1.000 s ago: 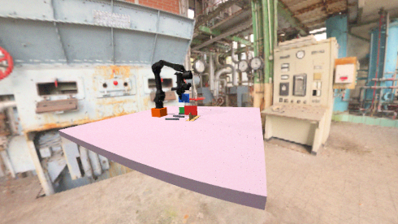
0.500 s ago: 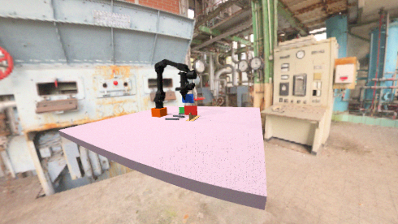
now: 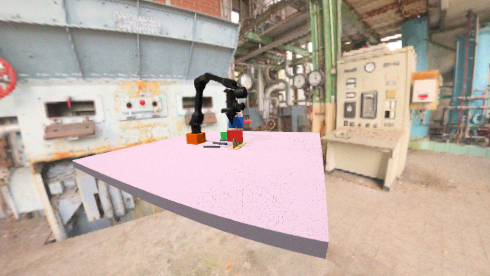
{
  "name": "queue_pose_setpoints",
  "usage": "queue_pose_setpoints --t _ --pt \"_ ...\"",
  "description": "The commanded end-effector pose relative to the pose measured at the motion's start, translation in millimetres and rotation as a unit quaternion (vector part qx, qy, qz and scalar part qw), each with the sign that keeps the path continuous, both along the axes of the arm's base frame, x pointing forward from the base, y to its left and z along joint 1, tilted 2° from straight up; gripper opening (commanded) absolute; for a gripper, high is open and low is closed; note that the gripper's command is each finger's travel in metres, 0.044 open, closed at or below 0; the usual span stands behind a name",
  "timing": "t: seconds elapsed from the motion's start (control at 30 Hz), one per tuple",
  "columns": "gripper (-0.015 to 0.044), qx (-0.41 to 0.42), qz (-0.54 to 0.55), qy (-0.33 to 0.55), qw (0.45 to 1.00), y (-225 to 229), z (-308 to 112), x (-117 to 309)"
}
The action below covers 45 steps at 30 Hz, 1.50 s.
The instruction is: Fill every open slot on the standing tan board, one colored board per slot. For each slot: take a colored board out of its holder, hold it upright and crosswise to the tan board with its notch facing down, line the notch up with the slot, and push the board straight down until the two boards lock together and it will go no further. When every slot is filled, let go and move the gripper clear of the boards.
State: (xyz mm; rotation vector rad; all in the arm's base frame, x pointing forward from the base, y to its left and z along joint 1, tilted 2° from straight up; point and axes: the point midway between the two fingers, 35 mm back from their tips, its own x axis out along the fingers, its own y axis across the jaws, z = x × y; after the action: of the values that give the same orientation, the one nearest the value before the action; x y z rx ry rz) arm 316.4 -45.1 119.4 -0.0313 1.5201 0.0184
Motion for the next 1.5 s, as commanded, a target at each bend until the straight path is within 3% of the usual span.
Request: queue_pose_setpoints --t 0.0,0.67,1.47 --pt "0.0 0.0 0.008 -0.006 1.0 -1.5 1.4 7.9" --pt "0.0 0.0 0.008 -0.006 1.0 -1.8 -39.0 10.4" --pt "0.0 0.0 0.008 -0.006 1.0 -1.8 -48.8 11.1"
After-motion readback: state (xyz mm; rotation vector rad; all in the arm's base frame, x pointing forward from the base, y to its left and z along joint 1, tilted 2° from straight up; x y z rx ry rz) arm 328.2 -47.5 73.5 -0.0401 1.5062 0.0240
